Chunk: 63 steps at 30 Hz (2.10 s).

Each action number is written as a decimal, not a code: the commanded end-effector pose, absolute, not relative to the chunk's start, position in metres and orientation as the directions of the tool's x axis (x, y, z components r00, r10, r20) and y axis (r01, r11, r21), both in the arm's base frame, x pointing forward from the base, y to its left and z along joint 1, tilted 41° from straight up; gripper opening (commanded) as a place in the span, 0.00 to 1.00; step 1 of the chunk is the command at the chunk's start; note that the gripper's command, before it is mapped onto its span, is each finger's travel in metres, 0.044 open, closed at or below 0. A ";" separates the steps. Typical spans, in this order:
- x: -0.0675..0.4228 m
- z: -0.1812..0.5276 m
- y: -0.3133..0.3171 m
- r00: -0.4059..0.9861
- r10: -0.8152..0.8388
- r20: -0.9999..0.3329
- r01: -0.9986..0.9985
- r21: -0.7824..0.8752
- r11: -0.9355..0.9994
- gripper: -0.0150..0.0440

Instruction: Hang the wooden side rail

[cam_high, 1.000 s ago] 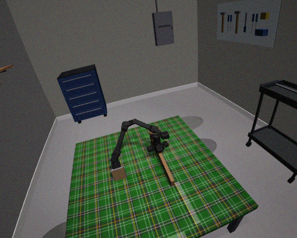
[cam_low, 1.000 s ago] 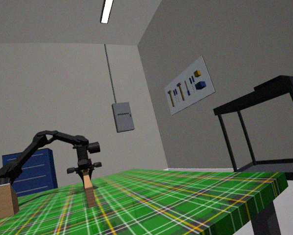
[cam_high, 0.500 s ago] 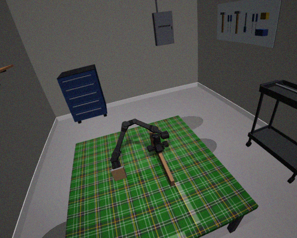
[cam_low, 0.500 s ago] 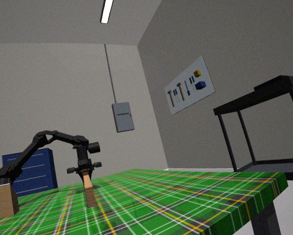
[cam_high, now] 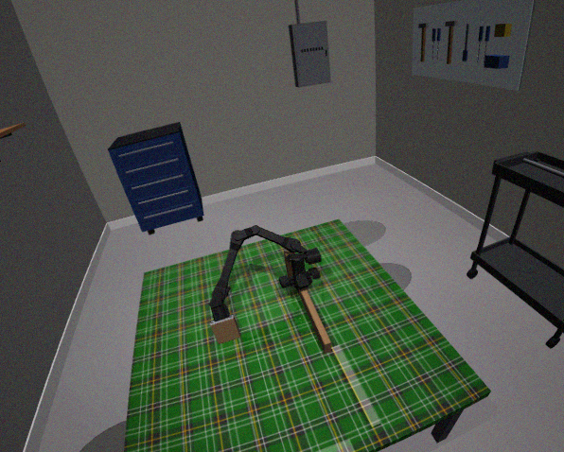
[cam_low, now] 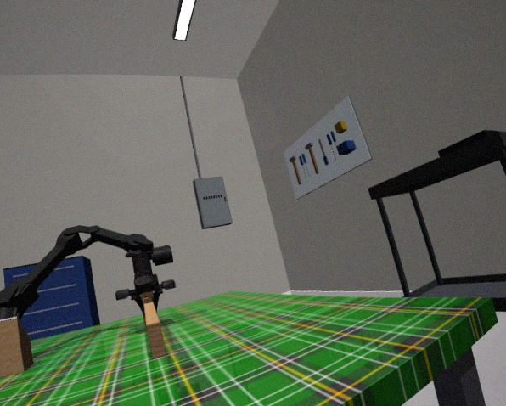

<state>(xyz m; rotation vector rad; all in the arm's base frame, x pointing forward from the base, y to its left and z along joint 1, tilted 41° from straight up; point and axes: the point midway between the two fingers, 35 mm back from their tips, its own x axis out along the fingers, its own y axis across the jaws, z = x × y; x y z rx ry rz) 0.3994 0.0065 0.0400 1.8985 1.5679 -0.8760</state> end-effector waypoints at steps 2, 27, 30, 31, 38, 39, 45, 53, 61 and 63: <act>0.400 0.043 0.005 0.127 0.641 -0.757 0.980 -0.006 -0.201 0.25; 0.401 0.045 0.007 0.127 0.641 -0.757 0.980 -0.006 -0.201 0.25; 0.400 0.045 0.007 0.127 0.641 -0.757 0.980 -0.006 -0.201 0.25; 0.401 0.045 0.008 0.127 0.641 -0.757 0.980 -0.006 -0.201 0.25; 0.401 0.046 0.008 0.127 0.641 -0.757 0.980 -0.006 -0.201 0.25; 0.401 0.046 0.008 0.127 0.641 -0.757 0.980 -0.006 -0.201 0.25; 0.401 0.046 0.009 0.127 0.641 -0.757 0.980 -0.006 -0.201 0.25; 0.401 0.047 0.009 0.127 0.641 -0.757 0.980 -0.006 -0.201 0.25; 0.401 0.047 0.010 0.127 0.641 -0.757 0.980 -0.006 -0.201 0.25; 0.401 0.048 0.010 0.127 0.641 -0.757 0.980 -0.006 -0.201 0.25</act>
